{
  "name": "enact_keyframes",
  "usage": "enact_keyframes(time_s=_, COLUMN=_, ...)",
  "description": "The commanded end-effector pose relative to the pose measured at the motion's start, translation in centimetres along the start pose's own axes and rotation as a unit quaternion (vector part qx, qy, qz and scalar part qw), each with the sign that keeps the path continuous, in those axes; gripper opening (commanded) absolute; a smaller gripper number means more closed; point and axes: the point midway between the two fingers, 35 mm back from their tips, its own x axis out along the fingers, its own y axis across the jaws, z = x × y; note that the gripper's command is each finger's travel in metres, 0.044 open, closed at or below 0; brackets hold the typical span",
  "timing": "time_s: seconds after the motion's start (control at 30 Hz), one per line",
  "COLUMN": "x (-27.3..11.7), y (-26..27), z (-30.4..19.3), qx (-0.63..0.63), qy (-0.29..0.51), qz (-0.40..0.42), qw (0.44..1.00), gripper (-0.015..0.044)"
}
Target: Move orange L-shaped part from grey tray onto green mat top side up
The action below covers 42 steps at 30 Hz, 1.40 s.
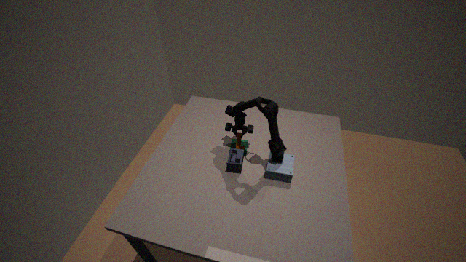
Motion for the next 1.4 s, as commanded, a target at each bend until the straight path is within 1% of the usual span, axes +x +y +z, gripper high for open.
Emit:
enact_keyframes(time_s=0.0, x=0.7, y=-0.1, z=-0.1, qx=0.002, qy=0.002, qz=-0.002, qw=1.0, gripper=0.0)
enact_keyframes(time_s=0.5, x=0.7, y=-0.1, z=-0.1, qx=0.0, qy=0.001, qz=-0.002, qw=1.0, gripper=0.0)
enact_keyframes(time_s=0.83, x=0.4, y=-0.1, z=0.0, qx=0.0, qy=0.001, qz=-0.002, qw=1.0, gripper=0.0262)
enact_keyframes(time_s=0.9, x=-0.8, y=0.1, z=0.1, qx=0.0, qy=0.001, qz=-0.002, qw=1.0, gripper=0.0315)
enact_keyframes(time_s=1.0, x=-4.3, y=0.2, z=0.2, qx=0.001, qy=0.001, qz=-0.002, qw=1.0, gripper=0.0394)
enact_keyframes(time_s=1.1, x=-7.8, y=0.0, z=0.0, qx=0.002, qy=0.001, qz=-0.002, qw=1.0, gripper=0.04)
enact_keyframes(time_s=1.23, x=-8.1, y=0.0, z=0.0, qx=0.002, qy=0.002, qz=-0.002, qw=1.0, gripper=0.04)
enact_keyframes(time_s=1.27, x=-7.5, y=0.3, z=0.2, qx=0.003, qy=-0.003, qz=0.004, qw=1.0, gripper=0.04)
enact_keyframes(time_s=1.37, x=-7.5, y=0.3, z=0.2, qx=0.003, qy=-0.003, qz=0.004, qw=1.0, gripper=0.04)
